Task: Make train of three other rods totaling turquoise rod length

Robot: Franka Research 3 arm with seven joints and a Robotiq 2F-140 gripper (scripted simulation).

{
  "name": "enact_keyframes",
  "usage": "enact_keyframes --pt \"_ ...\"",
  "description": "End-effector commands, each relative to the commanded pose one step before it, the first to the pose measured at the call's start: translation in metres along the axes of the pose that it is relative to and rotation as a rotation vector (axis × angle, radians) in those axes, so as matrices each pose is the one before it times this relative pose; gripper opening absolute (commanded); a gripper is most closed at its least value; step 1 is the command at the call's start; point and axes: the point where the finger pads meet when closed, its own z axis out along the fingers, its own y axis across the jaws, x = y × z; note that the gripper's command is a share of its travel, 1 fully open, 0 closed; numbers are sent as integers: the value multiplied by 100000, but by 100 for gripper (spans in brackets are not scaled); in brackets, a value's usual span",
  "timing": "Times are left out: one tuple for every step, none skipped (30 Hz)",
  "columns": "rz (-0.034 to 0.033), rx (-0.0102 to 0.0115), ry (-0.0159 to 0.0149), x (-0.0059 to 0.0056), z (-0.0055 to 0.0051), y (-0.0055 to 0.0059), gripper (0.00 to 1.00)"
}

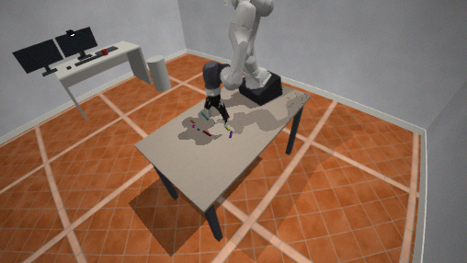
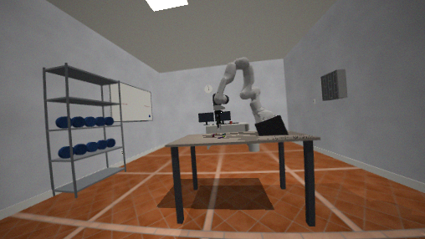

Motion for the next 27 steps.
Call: enact_keyframes --pt "-16648 -181 -1865 -308 -133 -171 100" --pt "-1923 -14 -6 -8 -5 19 100" --pt "-1929 -13 -7 -9 -5 18 100" --pt "-1937 -13 -7 -9 -5 18 100" --pt "-1941 -13 -7 -9 -5 18 100" --pt "-1947 -13 -7 -9 -5 18 100" --pt "-1952 -13 -7 -10 -4 18 100" --pt "0 0 0 0 0 0 100" --pt "0 0 0 0 0 0 100" --pt "-5069 -31 -19 -26 -11 46 100" --pt "-1964 -12 -8 -11 -4 17 100" --pt "-1985 -12 -8 -11 -4 17 100" --pt "-1977 -11 -8 -11 -4 17 100" --pt "-1972 -11 -8 -11 -4 16 100" --pt "-1976 -11 -8 -12 -4 16 100" --pt "-1981 -11 -8 -12 -4 16 100" --pt "-1986 -10 -8 -12 -4 16 100" --pt "-1990 -10 -8 -12 -4 16 100" --pt "-1995 -10 -8 -13 -4 15 100" --pt "-1996 -10 -8 -13 -4 15 100" --pt "-2001 -9 -8 -13 -4 15 100" --pt "-2002 -9 -8 -13 -4 15 100" --pt "-2004 -9 -8 -14 -4 14 100" --pt "-2006 -9 -9 -14 -3 14 100" --pt "0 0 0 0 0 0 100" --pt "0 0 0 0 0 0 100" --pt "-5182 -21 -22 -36 -9 36 100"
